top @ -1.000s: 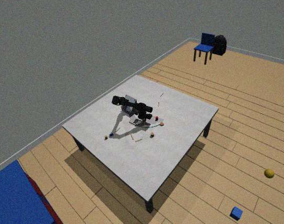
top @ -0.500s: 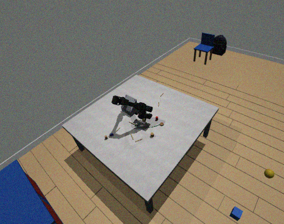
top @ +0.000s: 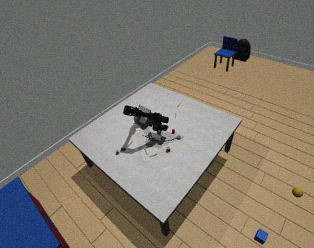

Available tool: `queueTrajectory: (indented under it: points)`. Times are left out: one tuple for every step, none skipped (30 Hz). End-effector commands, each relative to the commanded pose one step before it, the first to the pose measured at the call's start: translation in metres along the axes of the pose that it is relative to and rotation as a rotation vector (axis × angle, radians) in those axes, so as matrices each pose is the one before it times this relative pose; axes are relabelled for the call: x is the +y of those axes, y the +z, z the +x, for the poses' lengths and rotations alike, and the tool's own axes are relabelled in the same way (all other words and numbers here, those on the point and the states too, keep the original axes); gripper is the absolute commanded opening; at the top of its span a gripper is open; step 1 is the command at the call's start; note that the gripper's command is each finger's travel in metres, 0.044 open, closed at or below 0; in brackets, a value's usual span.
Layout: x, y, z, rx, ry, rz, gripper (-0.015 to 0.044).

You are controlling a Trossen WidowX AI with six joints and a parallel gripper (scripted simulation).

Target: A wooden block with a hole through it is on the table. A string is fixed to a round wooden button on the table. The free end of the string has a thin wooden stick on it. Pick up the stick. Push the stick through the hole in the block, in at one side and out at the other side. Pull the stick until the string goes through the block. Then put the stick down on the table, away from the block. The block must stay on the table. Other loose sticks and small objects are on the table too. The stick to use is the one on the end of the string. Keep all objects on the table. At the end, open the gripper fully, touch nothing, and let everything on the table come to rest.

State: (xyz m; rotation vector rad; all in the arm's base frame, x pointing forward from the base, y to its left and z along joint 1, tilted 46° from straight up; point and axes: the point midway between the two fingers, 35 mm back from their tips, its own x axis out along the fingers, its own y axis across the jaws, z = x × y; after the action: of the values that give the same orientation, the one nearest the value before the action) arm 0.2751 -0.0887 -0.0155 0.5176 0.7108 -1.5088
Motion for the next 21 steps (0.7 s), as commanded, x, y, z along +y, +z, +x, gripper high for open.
queueTrajectory:
  points:
    - [0.00038,0.00163,-0.00063,0.03165,-0.00323,0.0052,0.0000]
    - [-0.00006,0.00133,0.00039,0.02426,-0.00162,0.0000,0.0000]
    - [-0.00003,0.00126,0.00026,0.02227,-0.00077,0.0000,0.0000]
    - [0.00000,0.00130,0.00016,0.02238,-0.00008,0.0000,0.0000]
    - [0.00003,0.00129,0.00007,0.02160,0.00059,0.0000,0.0000]
    - [0.00005,0.00133,-0.00003,0.02167,0.00127,0.0000,0.0000]
    - [-0.00001,0.00021,0.00010,0.00377,-0.00045,-0.0001,0.0000]
    - [-0.00003,0.00062,0.00028,0.01129,-0.00123,-0.0002,0.0000]
    - [-0.00003,0.00077,0.00031,0.01371,-0.00128,-0.0002,0.0000]
    - [-0.00003,0.00113,0.00038,0.01977,-0.00143,-0.0002,0.0000]
    - [-0.00002,0.00121,0.00032,0.02059,-0.00096,-0.0001,0.0000]
    - [-0.00001,0.00126,0.00024,0.02087,-0.00042,-0.0001,0.0000]
    - [0.00001,0.00128,0.00015,0.02059,0.00014,0.0000,0.0000]
    - [0.00002,0.00131,0.00006,0.02048,0.00068,0.0000,0.0000]
    - [0.00004,0.00134,-0.00002,0.02049,0.00124,0.0000,0.0000]
    - [0.00005,0.00137,-0.00011,0.02039,0.00180,0.0001,0.0000]
    - [0.00005,0.00112,-0.00016,0.01628,0.00184,0.0001,0.0000]
    - [0.00003,0.00068,-0.00012,0.00972,0.00128,0.0001,0.0000]
    - [-0.00001,0.00019,0.00008,0.00320,-0.00034,-0.0001,0.0000]
    - [-0.00001,0.00058,0.00022,0.00961,-0.00094,-0.0002,0.0000]
    - [-0.00002,0.00079,0.00026,0.01289,-0.00109,-0.0002,0.0000]
